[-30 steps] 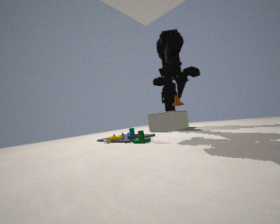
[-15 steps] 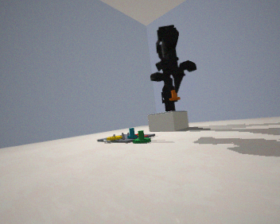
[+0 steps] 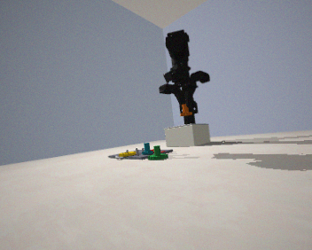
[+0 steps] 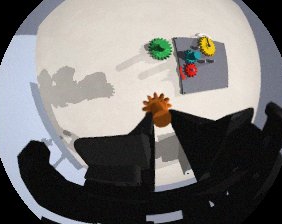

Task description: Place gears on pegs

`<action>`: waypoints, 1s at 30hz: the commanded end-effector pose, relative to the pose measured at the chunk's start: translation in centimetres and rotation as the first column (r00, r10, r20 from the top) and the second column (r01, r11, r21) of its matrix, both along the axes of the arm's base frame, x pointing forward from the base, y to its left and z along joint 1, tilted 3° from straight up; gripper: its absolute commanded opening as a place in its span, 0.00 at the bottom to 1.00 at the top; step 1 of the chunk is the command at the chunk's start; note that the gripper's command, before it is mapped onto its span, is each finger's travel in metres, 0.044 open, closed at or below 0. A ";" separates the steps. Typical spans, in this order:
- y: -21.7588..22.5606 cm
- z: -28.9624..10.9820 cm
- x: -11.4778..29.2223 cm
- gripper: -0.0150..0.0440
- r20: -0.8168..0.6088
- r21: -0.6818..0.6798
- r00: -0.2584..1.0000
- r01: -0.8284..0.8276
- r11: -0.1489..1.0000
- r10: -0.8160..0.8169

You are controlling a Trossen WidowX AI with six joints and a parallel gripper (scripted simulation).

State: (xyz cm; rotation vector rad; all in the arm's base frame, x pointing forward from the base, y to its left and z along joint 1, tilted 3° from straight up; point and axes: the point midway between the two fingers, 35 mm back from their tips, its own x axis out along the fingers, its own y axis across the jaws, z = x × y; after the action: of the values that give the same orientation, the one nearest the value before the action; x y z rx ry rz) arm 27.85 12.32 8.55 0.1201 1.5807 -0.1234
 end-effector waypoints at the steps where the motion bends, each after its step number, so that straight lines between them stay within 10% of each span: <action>1: -0.7 -0.4 0.7 0.25 -0.001 -0.004 1.000 0.002 1.000 -0.002; 30: -6.7 -2.9 5.3 0.25 0.004 -0.011 1.000 0.007 1.000 -0.007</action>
State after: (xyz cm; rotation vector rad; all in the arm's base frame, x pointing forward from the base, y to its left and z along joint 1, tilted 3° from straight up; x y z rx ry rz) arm 32.67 6.30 6.03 0.1246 1.5741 -0.1337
